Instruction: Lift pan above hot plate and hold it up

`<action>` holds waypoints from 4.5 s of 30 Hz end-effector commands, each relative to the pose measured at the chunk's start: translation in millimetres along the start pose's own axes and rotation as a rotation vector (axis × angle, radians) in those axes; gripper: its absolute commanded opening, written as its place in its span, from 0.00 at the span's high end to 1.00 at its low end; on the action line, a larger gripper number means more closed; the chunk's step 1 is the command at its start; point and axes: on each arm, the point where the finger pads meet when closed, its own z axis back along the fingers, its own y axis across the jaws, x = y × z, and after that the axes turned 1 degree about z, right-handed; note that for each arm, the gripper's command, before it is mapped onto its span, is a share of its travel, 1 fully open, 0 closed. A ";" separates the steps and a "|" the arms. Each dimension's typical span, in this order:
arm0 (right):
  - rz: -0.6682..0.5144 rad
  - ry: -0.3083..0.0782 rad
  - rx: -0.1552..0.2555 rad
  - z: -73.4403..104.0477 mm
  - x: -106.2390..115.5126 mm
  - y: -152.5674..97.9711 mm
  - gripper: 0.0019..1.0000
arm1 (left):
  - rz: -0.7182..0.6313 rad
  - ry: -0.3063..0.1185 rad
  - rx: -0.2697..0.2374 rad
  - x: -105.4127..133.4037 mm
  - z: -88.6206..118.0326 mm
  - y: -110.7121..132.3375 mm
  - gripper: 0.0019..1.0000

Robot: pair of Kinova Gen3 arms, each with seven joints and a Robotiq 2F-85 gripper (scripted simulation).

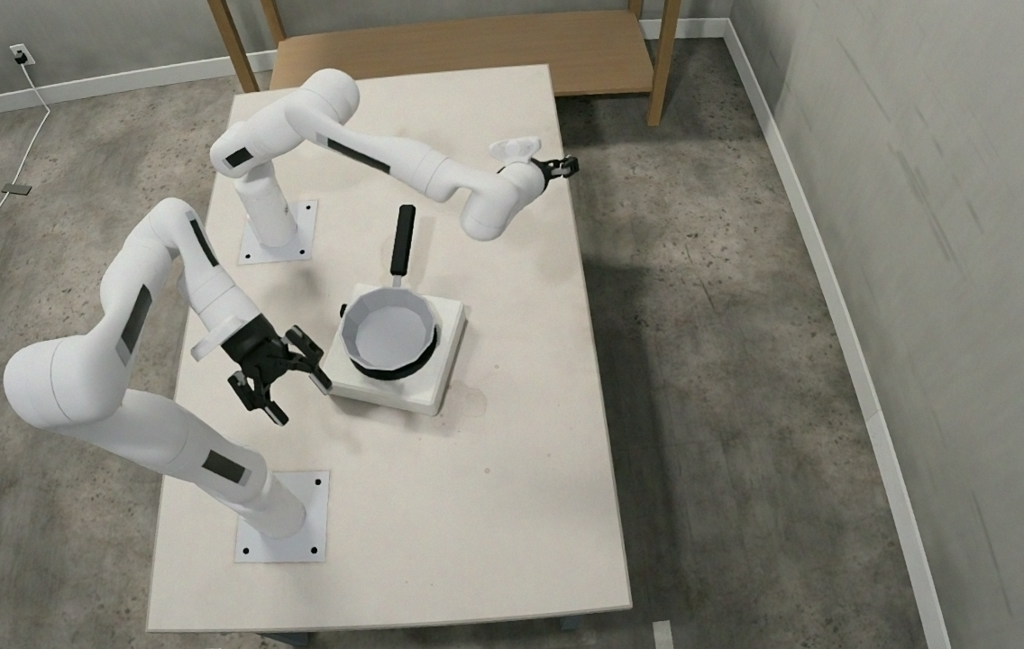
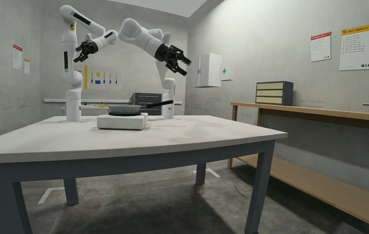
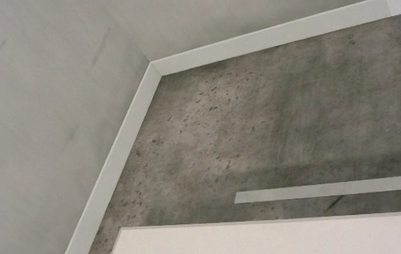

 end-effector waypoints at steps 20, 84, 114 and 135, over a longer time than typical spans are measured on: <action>-0.001 0.000 0.000 0.1 -0.1 -0.1 0.00 | 0.448 -0.030 -0.422 -130.6 -198.8 -99.8 0.00; -0.001 0.000 0.000 0.1 -0.1 -0.1 0.00 | 1.490 0.119 -1.075 -309.0 -343.5 -425.7 0.00; -0.001 0.000 0.000 0.1 -0.1 -0.1 0.00 | 1.853 0.227 -1.222 -338.2 -337.0 -524.8 0.00; -0.001 0.000 0.000 0.1 -0.1 -0.1 0.00 | 2.130 0.330 -1.308 -353.2 -321.8 -592.6 0.00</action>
